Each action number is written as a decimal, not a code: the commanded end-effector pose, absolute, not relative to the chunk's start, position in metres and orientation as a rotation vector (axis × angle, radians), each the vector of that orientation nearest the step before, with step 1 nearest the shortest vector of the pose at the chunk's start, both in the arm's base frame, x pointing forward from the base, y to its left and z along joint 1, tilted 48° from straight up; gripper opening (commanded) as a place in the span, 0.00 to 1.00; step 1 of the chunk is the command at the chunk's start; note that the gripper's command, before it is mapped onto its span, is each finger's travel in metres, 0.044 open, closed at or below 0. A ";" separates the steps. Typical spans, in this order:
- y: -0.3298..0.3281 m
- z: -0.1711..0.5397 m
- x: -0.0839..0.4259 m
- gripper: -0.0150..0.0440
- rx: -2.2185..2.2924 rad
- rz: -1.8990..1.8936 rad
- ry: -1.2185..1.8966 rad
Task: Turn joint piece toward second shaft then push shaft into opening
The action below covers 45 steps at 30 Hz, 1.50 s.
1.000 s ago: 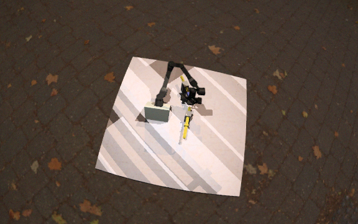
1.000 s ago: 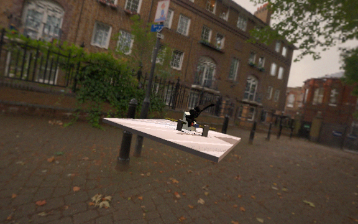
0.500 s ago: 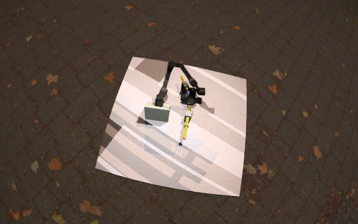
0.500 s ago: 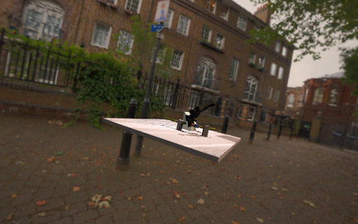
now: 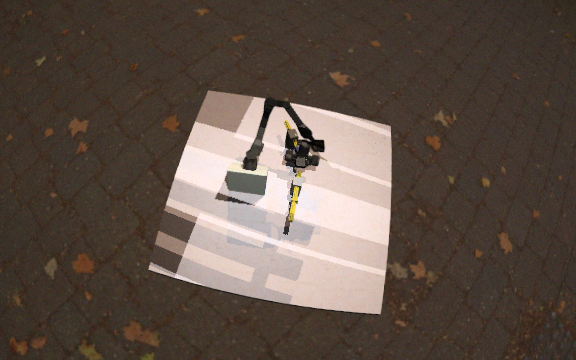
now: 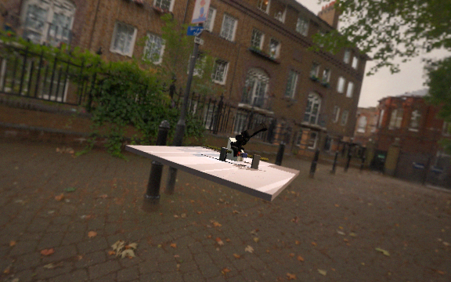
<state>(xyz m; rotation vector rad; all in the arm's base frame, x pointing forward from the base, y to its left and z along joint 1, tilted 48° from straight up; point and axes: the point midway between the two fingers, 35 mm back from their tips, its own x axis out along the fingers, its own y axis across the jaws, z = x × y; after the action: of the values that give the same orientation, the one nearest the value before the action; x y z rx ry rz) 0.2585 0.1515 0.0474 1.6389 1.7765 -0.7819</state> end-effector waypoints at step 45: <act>0.156 0.044 0.258 0.73 1.717 -0.698 1.849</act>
<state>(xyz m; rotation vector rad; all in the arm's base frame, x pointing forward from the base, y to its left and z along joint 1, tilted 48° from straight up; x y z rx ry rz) 0.2580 0.1556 0.0439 1.7181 1.8507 -0.6980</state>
